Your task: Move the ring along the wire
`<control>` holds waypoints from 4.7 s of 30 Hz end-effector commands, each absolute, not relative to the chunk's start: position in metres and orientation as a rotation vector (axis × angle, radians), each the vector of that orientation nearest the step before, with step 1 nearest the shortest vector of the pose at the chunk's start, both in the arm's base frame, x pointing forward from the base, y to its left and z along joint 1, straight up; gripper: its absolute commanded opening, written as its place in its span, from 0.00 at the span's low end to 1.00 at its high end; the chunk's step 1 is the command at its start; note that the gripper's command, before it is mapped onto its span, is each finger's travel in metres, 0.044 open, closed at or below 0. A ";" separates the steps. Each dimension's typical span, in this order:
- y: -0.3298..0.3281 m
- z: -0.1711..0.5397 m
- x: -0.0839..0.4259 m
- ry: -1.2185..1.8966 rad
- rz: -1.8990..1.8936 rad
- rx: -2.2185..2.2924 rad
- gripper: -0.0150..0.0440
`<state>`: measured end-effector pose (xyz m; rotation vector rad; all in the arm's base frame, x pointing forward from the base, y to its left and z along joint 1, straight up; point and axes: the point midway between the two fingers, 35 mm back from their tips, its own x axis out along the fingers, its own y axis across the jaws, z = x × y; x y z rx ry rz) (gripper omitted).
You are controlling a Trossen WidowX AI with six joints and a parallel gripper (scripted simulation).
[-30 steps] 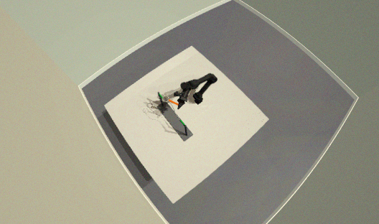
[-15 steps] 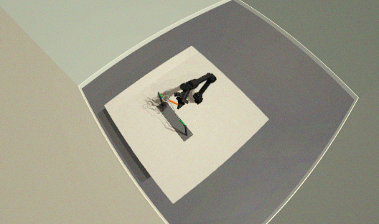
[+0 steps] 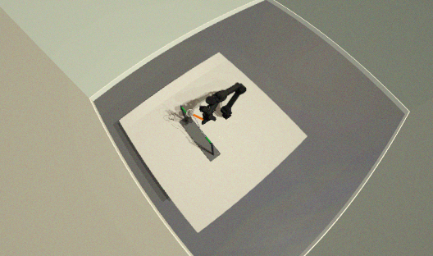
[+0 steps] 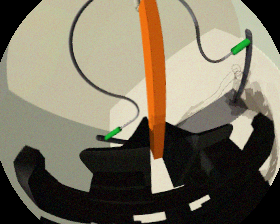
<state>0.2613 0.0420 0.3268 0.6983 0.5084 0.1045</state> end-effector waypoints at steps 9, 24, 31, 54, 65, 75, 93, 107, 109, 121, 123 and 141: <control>0.034 0.323 0.261 0.512 0.041 0.502 0.00; 0.023 0.318 0.261 0.514 -0.036 0.271 0.00; 0.018 0.316 0.261 0.512 -0.071 0.163 0.00; 0.000 0.316 0.261 0.494 -0.181 -0.191 0.00; -0.009 0.318 0.261 0.481 -0.230 -0.360 0.00; -0.016 0.321 0.260 0.466 -0.271 -0.513 0.00; -0.028 0.329 0.260 0.435 -0.343 -0.788 0.00; -0.034 0.337 0.260 0.407 -0.394 -0.992 0.00; -0.035 0.339 0.260 0.403 -0.401 -1.023 0.00; -0.040 0.347 0.260 0.374 -0.445 -1.207 0.00; -0.040 0.349 0.259 0.369 -0.453 -1.237 0.00; -0.043 0.363 0.259 0.320 -0.517 -1.510 0.00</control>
